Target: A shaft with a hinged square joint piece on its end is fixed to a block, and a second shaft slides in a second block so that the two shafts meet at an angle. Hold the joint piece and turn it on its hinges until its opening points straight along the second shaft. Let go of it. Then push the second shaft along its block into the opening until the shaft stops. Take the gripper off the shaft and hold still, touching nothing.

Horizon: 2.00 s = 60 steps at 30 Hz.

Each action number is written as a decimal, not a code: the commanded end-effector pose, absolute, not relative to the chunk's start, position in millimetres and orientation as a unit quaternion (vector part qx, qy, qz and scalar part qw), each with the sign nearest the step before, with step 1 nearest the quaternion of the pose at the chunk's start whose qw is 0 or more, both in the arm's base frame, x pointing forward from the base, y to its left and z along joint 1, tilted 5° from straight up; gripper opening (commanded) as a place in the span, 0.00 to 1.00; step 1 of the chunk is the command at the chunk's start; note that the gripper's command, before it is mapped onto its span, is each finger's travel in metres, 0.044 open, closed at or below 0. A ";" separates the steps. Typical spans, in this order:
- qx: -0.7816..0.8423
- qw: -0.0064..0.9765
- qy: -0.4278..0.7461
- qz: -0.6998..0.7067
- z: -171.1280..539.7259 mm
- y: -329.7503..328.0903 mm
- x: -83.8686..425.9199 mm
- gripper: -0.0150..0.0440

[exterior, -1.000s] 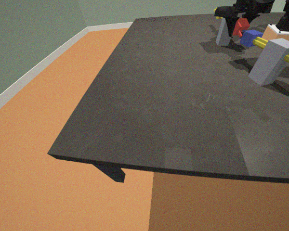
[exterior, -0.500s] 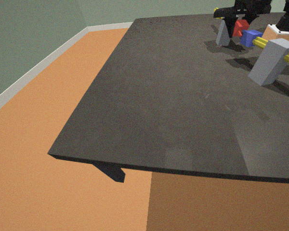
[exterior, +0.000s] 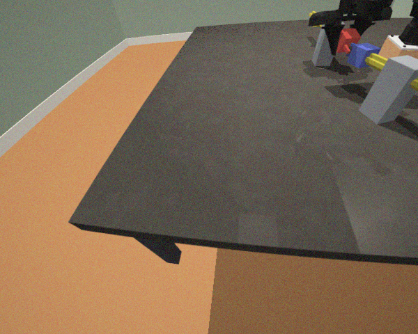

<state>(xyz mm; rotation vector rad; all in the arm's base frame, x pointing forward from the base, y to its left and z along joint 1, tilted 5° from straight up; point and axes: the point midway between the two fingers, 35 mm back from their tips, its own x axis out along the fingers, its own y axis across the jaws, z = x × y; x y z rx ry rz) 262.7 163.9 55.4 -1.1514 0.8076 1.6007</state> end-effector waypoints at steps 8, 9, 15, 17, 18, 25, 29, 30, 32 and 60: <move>-0.473 0.484 0.332 0.657 55.4 163.9 262.7 0.50; -0.473 0.484 0.332 0.657 55.4 163.9 262.7 0.55; -0.473 0.484 0.332 0.657 55.4 163.9 262.7 0.81; -0.473 0.484 0.332 0.657 55.4 163.9 262.7 0.90; -0.473 0.484 0.332 0.657 55.4 163.9 262.7 0.95; -0.473 0.484 0.332 0.657 55.4 163.9 262.7 1.00; -0.473 0.484 0.332 0.657 55.4 163.9 262.7 1.00; -0.475 0.483 0.333 0.656 55.6 163.9 262.7 1.00; -0.487 0.474 0.346 0.647 56.9 164.0 262.2 1.00; -0.574 0.444 0.466 0.506 96.9 164.6 263.9 1.00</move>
